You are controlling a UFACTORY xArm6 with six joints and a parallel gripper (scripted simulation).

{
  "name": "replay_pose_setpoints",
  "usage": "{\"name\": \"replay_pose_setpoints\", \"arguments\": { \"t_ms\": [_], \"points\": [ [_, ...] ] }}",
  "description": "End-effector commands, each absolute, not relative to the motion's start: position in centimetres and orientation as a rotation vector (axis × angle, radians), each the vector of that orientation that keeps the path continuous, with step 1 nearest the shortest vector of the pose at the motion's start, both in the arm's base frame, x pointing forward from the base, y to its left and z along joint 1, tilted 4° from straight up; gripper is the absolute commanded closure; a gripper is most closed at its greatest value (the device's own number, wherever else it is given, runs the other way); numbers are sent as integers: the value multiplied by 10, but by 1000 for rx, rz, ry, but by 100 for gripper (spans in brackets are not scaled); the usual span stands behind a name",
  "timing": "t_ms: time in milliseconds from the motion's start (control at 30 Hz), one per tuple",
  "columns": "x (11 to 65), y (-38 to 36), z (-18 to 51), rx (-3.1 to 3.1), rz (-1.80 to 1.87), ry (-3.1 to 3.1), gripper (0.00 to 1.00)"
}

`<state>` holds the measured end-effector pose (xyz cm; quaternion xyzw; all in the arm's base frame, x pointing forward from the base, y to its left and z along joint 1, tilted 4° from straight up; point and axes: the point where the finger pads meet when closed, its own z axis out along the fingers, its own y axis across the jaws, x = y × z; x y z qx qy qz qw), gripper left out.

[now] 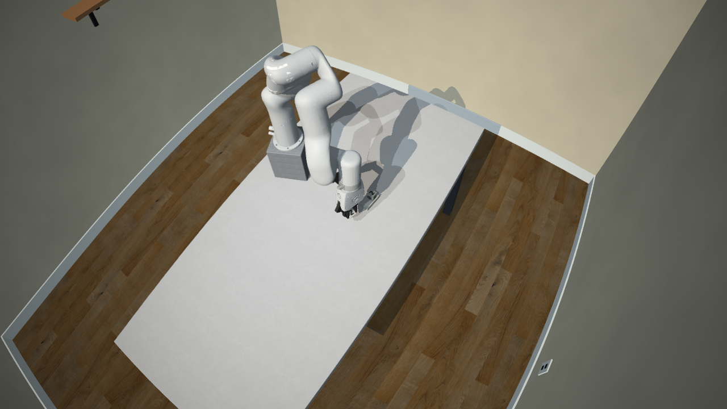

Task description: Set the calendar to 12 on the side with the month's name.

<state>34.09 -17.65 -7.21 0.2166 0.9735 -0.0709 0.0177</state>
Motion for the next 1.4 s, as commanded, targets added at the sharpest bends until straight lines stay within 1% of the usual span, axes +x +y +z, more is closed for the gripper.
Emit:
{"name": "replay_pose_setpoints", "arguments": {
  "t_ms": [0, 433, 1367],
  "points": [
    [342, -176, -71, 697, -146, 3137, 71],
    [343, -160, -70, 705, -31, 3210, 71],
    [349, -164, -72, 774, 71, 3466, 71]
  ]
}}
